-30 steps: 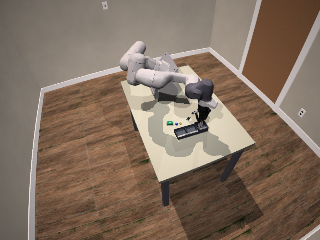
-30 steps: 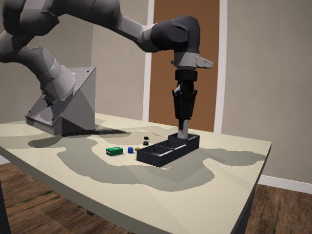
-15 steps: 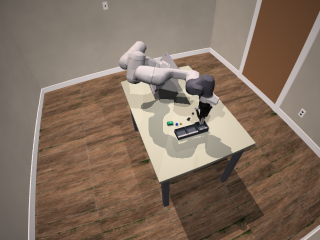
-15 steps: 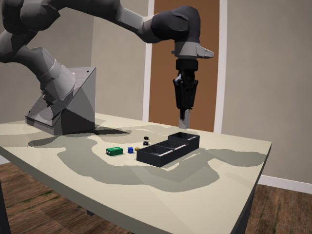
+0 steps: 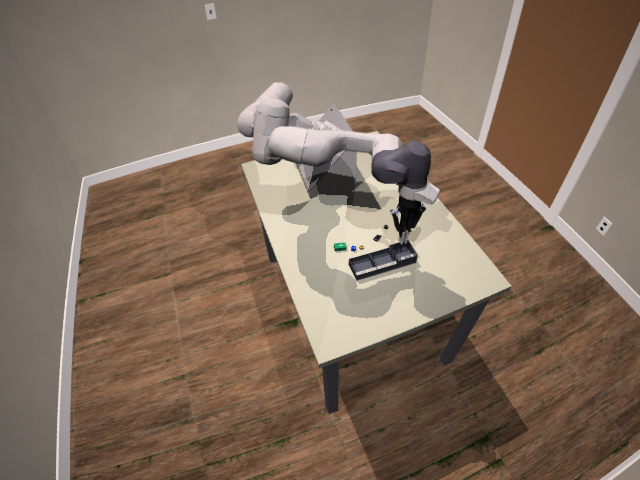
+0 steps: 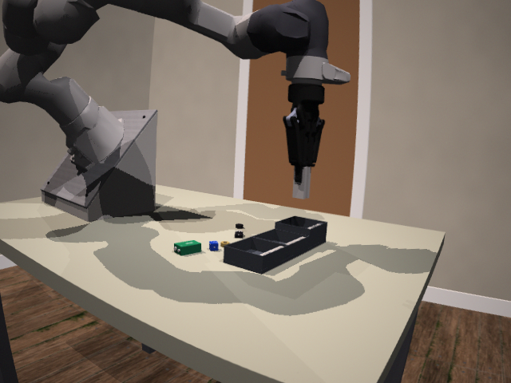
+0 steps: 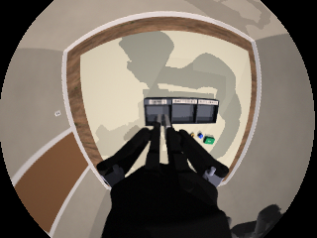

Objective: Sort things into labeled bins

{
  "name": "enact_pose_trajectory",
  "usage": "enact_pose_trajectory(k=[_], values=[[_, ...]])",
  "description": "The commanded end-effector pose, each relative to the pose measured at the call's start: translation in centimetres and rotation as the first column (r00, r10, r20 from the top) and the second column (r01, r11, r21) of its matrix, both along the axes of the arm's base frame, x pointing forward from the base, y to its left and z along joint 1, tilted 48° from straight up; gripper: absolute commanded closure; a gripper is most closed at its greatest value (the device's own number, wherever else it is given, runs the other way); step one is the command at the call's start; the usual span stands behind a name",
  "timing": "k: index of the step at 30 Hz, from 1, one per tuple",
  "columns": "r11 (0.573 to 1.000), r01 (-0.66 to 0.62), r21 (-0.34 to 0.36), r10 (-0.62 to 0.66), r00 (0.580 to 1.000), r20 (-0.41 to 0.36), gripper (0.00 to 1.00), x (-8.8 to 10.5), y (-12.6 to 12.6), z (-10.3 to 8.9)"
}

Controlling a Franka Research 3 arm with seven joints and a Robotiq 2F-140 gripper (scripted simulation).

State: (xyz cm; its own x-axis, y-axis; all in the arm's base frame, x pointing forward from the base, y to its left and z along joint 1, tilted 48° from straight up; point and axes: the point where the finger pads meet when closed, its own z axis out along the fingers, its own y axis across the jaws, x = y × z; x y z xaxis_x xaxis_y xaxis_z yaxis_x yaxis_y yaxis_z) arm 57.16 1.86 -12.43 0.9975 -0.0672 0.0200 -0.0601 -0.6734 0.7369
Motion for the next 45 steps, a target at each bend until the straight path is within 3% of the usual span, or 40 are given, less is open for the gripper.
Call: enact_pose_trajectory(k=[1,8,45], values=[[1.000,-0.006,-0.004,0.006,1.000,-0.008,0.95,0.0,2.5,2.3],[1.000,-0.006,-0.004,0.006,1.000,-0.008,0.95,0.2,6.4,5.8],[1.000,-0.006,-0.004,0.006,1.000,-0.008,0.95,0.2,6.4,5.8]])
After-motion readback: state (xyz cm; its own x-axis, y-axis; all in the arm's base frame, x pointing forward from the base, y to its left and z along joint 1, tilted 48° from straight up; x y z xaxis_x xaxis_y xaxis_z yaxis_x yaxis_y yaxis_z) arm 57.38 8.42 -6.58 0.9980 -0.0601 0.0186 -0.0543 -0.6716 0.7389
